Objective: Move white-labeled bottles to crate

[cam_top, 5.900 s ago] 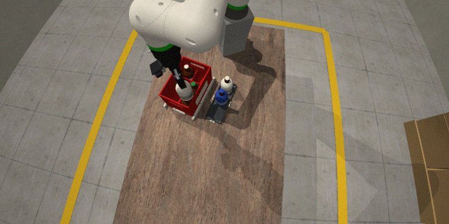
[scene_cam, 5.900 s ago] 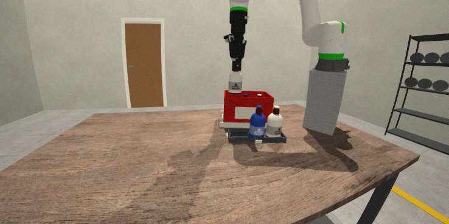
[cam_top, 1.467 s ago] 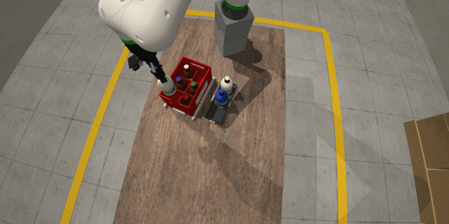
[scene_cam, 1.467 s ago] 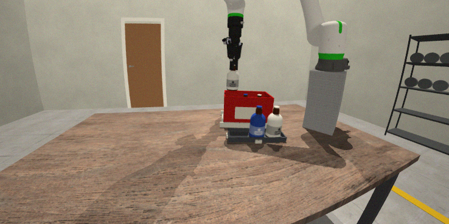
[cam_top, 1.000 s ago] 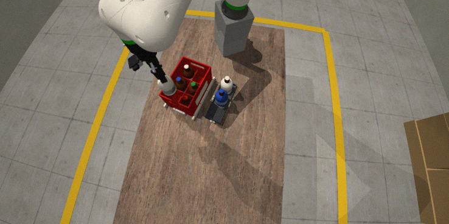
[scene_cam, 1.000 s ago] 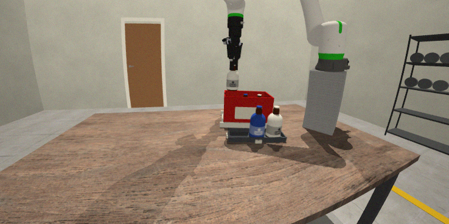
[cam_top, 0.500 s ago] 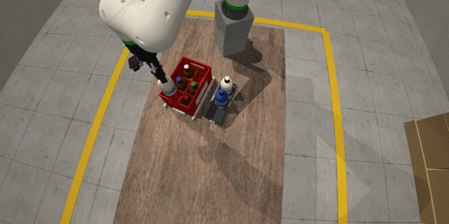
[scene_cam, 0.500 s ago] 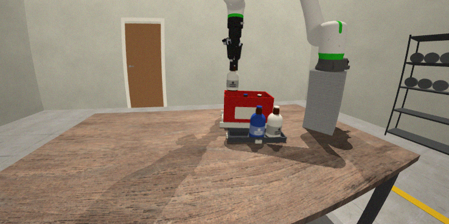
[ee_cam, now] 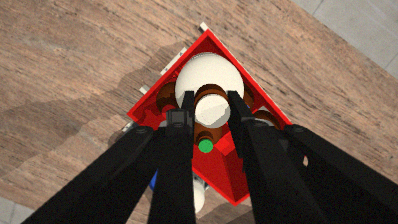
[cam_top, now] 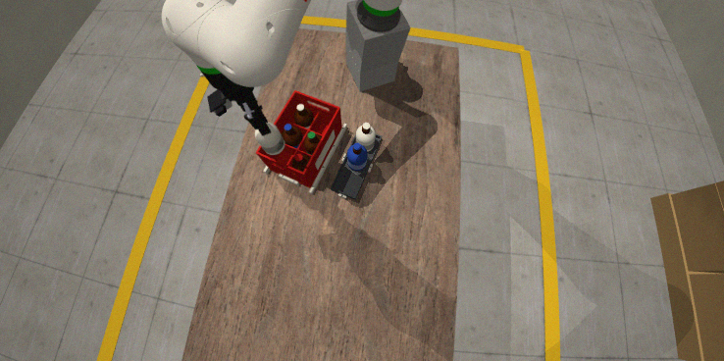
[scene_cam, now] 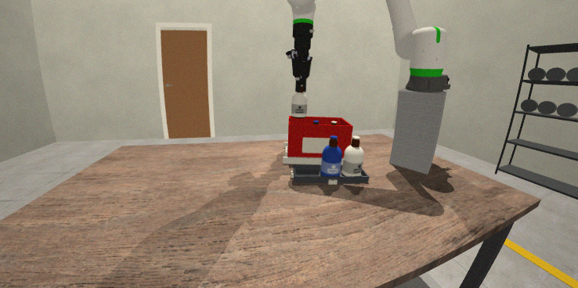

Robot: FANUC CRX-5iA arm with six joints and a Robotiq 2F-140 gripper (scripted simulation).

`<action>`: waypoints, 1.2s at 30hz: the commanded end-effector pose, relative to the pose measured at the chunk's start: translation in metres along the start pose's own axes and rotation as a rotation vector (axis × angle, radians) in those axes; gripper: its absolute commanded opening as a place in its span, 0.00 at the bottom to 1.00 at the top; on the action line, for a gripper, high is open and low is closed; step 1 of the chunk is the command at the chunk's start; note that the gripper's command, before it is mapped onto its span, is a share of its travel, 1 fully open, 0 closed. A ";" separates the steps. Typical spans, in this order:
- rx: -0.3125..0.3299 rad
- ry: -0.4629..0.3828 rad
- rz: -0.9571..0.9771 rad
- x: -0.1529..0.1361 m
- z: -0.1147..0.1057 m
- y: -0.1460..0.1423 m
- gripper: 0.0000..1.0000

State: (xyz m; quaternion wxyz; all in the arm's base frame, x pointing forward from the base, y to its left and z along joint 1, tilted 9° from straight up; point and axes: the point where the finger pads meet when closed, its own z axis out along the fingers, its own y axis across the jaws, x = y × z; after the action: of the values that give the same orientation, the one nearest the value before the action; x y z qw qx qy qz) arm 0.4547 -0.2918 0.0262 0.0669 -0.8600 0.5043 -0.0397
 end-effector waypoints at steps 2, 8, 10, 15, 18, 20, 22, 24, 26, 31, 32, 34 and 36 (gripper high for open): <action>0.001 0.002 0.000 0.001 0.001 0.000 0.10; 0.001 0.002 0.000 0.001 0.005 0.000 0.10; 0.001 0.002 0.000 0.001 0.005 0.000 0.10; 0.001 0.002 0.000 0.001 0.008 0.000 0.10; 0.001 0.002 0.000 0.001 0.010 0.000 0.10; 0.001 0.002 0.000 0.001 0.012 0.000 0.10; 0.001 0.002 0.000 0.001 0.014 0.000 0.10; 0.001 0.002 0.000 0.001 0.016 0.000 0.10; 0.001 0.002 0.000 0.001 0.018 0.000 0.10; 0.001 0.002 0.000 0.001 0.020 0.000 0.10; 0.001 0.002 0.000 0.001 0.022 0.000 0.10; 0.001 0.002 0.000 0.001 0.024 0.000 0.10; 0.001 0.002 0.000 0.001 0.026 0.000 0.10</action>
State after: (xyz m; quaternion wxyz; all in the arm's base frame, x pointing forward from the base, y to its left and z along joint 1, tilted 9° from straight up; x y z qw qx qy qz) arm 0.4580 -0.2900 0.0013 0.0669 -0.8600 0.5043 -0.0397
